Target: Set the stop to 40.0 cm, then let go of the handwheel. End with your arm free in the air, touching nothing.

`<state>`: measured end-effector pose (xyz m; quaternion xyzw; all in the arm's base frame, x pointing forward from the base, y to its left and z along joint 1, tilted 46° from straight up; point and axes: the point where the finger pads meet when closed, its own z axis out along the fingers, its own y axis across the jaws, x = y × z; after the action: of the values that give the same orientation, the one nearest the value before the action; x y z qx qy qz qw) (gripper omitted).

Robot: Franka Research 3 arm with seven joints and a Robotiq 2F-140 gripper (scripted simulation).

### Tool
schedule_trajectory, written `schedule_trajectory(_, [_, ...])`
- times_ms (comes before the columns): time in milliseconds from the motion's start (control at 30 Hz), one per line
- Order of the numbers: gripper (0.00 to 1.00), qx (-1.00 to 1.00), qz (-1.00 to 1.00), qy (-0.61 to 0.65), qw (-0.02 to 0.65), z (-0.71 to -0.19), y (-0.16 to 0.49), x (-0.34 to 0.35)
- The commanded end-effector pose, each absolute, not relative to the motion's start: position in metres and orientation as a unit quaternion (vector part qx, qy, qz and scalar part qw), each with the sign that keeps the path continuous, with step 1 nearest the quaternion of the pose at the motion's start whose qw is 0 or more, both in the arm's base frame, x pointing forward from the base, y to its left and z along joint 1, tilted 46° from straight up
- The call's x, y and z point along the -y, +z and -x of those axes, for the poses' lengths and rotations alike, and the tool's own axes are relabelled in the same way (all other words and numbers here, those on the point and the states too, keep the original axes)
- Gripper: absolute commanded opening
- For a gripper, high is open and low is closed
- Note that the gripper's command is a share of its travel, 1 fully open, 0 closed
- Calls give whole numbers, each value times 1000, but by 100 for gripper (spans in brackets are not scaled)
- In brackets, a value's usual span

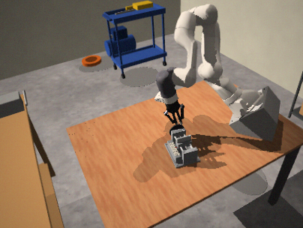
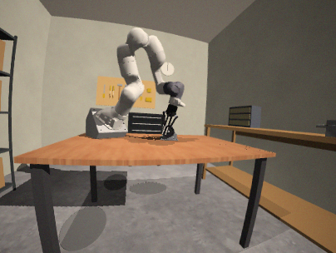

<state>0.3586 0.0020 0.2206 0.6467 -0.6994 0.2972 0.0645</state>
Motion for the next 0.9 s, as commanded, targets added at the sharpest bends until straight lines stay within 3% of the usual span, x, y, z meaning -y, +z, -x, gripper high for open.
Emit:
schedule_trajectory(0, [4,700,-645,297,66,-364,212,3])
schedule_trajectory(867, [4,700,-645,297,66,-407,221,6])
